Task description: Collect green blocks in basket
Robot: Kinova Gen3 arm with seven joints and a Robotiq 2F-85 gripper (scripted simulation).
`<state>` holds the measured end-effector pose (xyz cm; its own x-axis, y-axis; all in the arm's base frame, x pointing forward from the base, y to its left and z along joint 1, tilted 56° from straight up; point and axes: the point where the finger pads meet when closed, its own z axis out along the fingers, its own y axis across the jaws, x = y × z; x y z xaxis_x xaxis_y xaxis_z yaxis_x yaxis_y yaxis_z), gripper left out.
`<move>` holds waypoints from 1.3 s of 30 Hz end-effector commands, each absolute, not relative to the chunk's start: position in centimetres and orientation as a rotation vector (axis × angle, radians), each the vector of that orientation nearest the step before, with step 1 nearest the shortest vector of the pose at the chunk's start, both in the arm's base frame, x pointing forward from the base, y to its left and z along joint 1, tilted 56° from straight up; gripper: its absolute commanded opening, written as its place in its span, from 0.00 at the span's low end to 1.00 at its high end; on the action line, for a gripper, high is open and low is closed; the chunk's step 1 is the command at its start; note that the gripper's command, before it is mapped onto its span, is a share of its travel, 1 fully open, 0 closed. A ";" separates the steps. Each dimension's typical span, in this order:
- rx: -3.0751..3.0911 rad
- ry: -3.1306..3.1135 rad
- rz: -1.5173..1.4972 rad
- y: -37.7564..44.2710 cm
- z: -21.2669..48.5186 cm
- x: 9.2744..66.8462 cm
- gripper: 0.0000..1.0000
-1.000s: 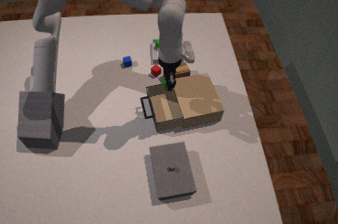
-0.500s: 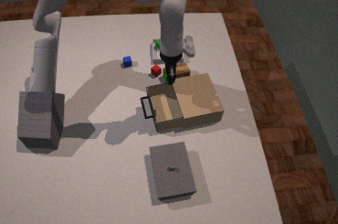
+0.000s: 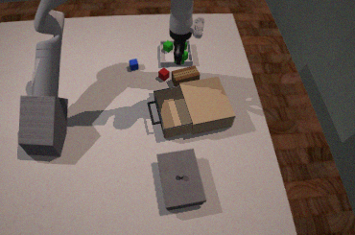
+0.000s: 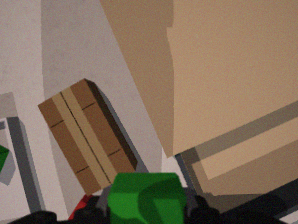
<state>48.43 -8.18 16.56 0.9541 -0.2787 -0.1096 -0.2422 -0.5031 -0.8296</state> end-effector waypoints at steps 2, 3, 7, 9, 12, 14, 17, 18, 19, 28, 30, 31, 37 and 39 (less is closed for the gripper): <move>-2.090 0.527 0.032 -5.3 21.3 48.6 0.10; -2.090 0.527 0.032 -5.3 21.3 48.6 0.10; -2.066 0.618 0.085 -3.3 23.7 48.4 0.10; -2.050 0.675 0.120 -2.0 25.2 48.2 0.10; -2.026 0.754 0.168 -0.2 27.1 47.8 0.10; -2.012 0.801 0.196 0.9 28.2 47.6 0.10; -1.993 0.859 0.231 2.3 29.4 47.2 0.10; -1.988 0.875 0.240 2.7 29.7 47.1 0.10; -1.983 0.889 0.249 3.0 30.0 47.0 0.10; -1.965 0.941 0.280 4.3 31.0 46.6 0.10; -1.964 0.944 0.282 4.3 31.0 46.6 0.10; -1.963 0.944 0.282 4.4 31.0 46.6 0.10; -1.963 0.944 0.282 4.4 31.0 46.6 0.10; -1.963 0.944 0.282 4.4 31.0 46.6 0.10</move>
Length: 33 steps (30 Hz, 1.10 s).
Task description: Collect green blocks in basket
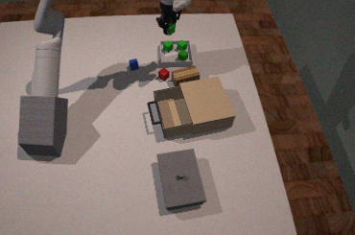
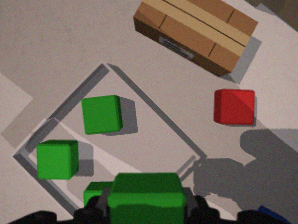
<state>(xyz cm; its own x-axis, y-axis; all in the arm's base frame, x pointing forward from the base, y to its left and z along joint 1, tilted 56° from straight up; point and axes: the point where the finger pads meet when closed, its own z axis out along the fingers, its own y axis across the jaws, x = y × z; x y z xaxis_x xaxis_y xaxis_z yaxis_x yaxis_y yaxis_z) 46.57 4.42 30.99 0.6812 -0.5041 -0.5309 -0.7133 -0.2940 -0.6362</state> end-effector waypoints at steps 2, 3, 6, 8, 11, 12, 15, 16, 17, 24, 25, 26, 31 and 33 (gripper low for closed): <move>-1.963 0.944 0.282 4.4 31.0 46.6 0.10; -1.963 0.945 0.282 4.4 31.0 46.6 0.10; -1.963 0.945 0.282 4.4 31.0 46.6 0.10; -1.963 0.945 0.282 4.4 31.0 46.6 0.10; -1.964 0.945 0.282 4.5 30.9 46.6 0.10; -1.964 0.945 0.282 4.5 30.9 46.6 0.10; -1.964 0.946 0.283 4.6 30.8 46.7 0.10; -1.964 0.946 0.283 4.6 30.8 46.7 0.10; -1.964 0.946 0.283 4.7 30.8 46.7 0.10; -1.964 0.946 0.283 5.1 30.5 46.8 0.10; -1.964 0.946 0.283 5.2 30.4 46.8 0.10; -1.964 0.946 0.283 5.3 30.4 46.8 0.10; -1.964 0.946 0.283 5.8 30.0 46.9 0.10; -1.964 0.946 0.283 5.8 30.0 46.9 0.10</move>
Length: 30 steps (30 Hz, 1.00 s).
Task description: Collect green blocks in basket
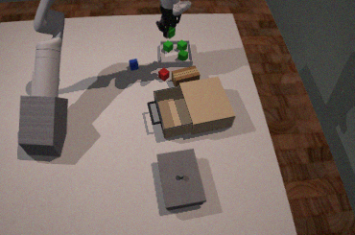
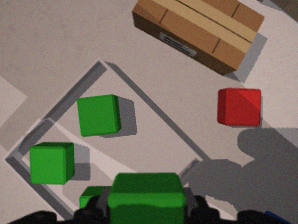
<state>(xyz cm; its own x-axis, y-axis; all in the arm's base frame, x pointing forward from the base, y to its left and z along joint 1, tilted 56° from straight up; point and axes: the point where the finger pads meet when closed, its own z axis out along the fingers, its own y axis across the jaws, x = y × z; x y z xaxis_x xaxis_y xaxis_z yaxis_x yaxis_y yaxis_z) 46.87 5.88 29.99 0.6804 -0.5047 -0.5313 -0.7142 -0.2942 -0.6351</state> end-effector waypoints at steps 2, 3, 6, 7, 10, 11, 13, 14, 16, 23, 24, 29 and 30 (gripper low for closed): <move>-1.964 0.946 0.283 6.1 29.8 47.0 0.10; -1.964 0.946 0.283 6.2 29.7 47.0 0.10; -1.964 0.946 0.283 6.6 29.5 47.1 0.10; -1.964 0.946 0.283 6.8 29.4 47.1 0.10; -1.964 0.946 0.283 7.2 29.0 47.2 0.10; -1.964 0.946 0.283 7.4 28.9 47.2 0.10; -1.964 0.946 0.283 7.7 28.7 47.3 0.10; -1.964 0.946 0.283 7.9 28.6 47.3 0.10; -1.964 0.946 0.283 8.0 28.5 47.4 0.10; -1.964 0.946 0.283 9.1 27.7 47.6 0.10; -1.964 0.946 0.283 9.3 27.6 47.7 0.10; -1.964 0.946 0.283 10.3 26.9 47.9 0.10; -1.964 0.946 0.283 10.5 26.8 47.9 0.10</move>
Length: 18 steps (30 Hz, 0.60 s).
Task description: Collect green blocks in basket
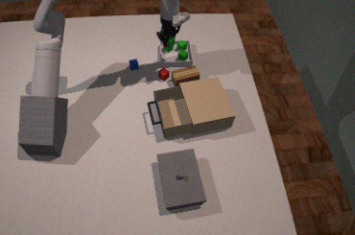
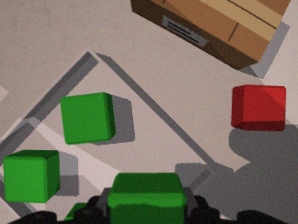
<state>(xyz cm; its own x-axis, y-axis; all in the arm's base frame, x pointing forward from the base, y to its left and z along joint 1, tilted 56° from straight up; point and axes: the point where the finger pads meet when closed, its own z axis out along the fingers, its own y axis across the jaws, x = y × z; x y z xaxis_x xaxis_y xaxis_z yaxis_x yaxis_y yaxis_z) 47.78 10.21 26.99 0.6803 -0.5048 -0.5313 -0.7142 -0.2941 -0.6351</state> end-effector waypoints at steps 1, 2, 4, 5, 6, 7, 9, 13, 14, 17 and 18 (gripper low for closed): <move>-1.964 0.946 0.283 10.7 26.6 47.9 0.10; -1.964 0.946 0.283 10.9 26.5 48.0 0.10; -1.964 0.946 0.283 10.9 26.5 48.0 0.10; -1.964 0.946 0.283 11.1 26.4 48.0 0.10; -1.964 0.946 0.283 11.3 26.2 48.1 0.10; -1.964 0.946 0.283 11.5 26.1 48.1 0.10; -1.964 0.946 0.283 11.9 25.8 48.2 0.10; -1.964 0.946 0.283 12.6 25.3 48.4 0.10; -1.964 0.946 0.283 12.8 25.1 48.4 0.10; -1.964 0.946 0.283 13.4 24.8 48.5 0.10; -1.964 0.946 0.283 13.6 24.6 48.5 0.10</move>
<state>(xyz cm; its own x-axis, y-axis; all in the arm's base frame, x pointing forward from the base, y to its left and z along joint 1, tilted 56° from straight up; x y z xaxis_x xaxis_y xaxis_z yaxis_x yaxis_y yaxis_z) 48.43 13.30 24.85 0.6803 -0.5048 -0.5313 -0.7142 -0.2940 -0.6351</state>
